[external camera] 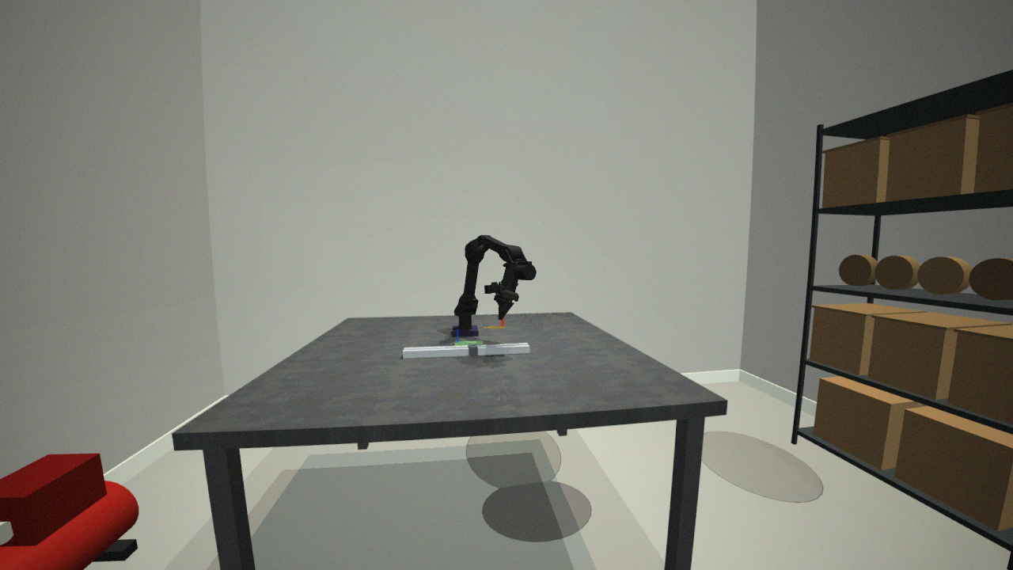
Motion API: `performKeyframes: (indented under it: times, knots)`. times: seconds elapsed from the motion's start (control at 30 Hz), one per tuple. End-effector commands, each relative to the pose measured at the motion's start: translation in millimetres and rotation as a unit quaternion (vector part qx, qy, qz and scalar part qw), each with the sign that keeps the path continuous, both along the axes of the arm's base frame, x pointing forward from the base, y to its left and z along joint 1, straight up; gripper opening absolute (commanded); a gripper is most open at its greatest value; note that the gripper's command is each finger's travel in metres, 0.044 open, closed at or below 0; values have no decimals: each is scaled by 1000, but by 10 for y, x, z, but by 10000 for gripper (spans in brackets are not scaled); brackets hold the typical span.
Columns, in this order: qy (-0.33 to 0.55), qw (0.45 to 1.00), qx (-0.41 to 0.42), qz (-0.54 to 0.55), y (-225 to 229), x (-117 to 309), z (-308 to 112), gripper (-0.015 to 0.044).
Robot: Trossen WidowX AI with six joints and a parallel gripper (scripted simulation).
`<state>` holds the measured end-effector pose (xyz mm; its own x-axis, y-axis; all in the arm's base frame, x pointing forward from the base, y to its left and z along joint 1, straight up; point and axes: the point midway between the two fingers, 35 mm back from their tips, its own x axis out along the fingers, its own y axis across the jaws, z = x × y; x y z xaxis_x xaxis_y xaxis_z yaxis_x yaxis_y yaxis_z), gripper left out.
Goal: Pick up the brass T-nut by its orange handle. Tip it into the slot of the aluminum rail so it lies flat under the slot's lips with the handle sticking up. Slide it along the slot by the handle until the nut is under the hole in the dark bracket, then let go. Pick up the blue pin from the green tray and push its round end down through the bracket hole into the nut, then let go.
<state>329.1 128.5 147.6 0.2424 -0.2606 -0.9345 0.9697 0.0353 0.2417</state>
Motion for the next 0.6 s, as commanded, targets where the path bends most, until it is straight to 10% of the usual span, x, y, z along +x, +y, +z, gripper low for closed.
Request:
performKeyframes:
  times: [0.0, 0.57]
  knots:
    - [-9, 1000, -1, -3, -4, -9, -3, -150]
    - [-37, 999, -2, -2, 3, -34, -16, -150]
